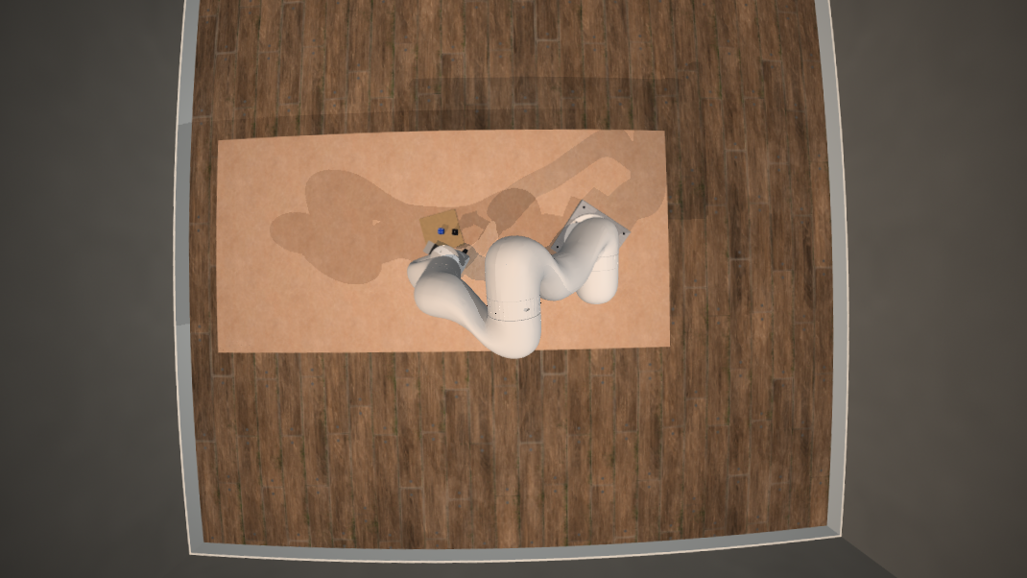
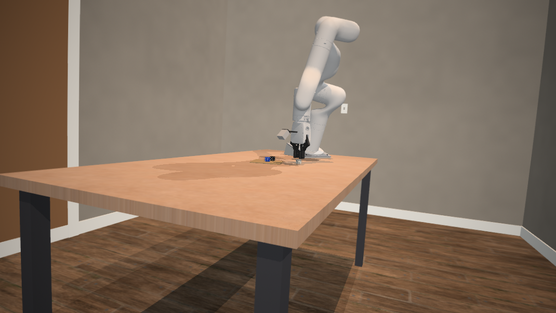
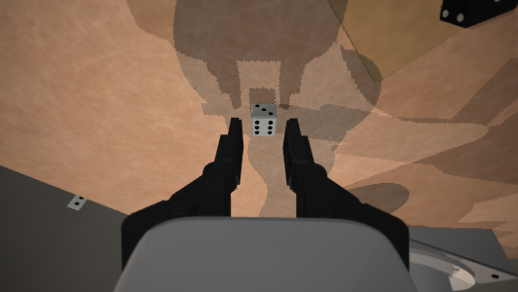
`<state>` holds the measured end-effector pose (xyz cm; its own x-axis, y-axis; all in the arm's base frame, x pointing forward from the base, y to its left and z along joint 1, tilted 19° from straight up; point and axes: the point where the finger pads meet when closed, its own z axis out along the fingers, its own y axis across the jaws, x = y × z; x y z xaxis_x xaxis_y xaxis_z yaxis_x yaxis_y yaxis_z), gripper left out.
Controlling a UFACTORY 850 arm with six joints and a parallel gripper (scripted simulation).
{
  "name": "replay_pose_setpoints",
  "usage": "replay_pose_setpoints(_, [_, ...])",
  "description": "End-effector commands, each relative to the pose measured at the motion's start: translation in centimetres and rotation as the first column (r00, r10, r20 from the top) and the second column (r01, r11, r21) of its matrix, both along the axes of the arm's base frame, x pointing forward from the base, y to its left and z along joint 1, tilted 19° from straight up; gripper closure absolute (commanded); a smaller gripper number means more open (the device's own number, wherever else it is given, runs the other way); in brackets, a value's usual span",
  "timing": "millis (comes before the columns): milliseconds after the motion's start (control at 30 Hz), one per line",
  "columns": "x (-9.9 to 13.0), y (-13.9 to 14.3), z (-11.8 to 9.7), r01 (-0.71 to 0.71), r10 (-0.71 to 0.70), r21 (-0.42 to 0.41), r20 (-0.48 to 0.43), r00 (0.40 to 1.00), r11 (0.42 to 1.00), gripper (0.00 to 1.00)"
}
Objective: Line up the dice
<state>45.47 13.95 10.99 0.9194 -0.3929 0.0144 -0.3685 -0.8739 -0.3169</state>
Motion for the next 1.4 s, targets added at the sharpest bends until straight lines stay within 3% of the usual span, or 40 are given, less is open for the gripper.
replay_pose_setpoints(0, [0.1, 0.0, 0.1, 0.000, 0.000, 0.000, 0.002, 1.000, 1.000, 0.64])
replay_pose_setpoints(767, [0.1, 0.0, -0.1, 0.000, 0.000, 0.000, 0.002, 1.000, 1.000, 0.64])
replay_pose_setpoints(1367, [0.4, 0.6, -1.9, 0.000, 0.000, 0.000, 0.002, 1.000, 1.000, 0.64])
